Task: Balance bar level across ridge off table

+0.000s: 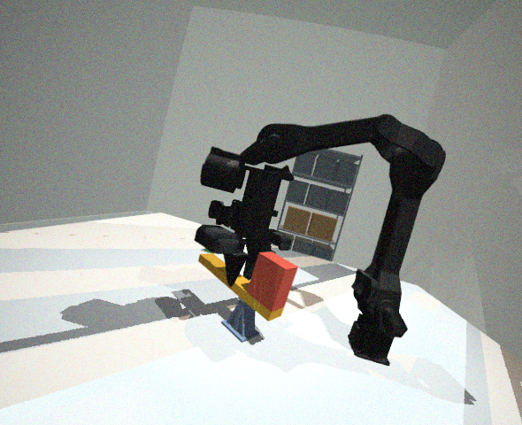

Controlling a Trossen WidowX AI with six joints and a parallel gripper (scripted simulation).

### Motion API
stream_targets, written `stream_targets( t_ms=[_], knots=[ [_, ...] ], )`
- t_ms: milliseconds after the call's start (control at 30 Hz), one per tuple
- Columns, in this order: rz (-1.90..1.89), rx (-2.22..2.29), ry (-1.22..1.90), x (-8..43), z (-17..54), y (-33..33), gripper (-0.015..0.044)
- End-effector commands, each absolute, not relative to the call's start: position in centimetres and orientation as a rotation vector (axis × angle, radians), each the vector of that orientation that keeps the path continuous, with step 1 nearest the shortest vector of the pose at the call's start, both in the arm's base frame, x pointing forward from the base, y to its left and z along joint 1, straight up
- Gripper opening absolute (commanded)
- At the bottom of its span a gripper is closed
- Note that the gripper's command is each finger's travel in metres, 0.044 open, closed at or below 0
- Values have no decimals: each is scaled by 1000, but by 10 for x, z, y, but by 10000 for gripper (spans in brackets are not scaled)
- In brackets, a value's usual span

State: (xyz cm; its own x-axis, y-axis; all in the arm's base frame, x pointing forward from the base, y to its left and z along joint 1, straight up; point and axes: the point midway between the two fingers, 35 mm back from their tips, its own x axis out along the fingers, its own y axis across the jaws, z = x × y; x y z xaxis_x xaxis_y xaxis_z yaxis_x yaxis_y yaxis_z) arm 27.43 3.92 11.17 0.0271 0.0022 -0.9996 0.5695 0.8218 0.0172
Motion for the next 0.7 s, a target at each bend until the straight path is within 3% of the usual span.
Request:
stream_targets(
  t_ms=[0,667],
  knots=[
    [-466,485,1493,274,110,39,0],
    [-466,485,1493,275,108,39,0]
  ],
)
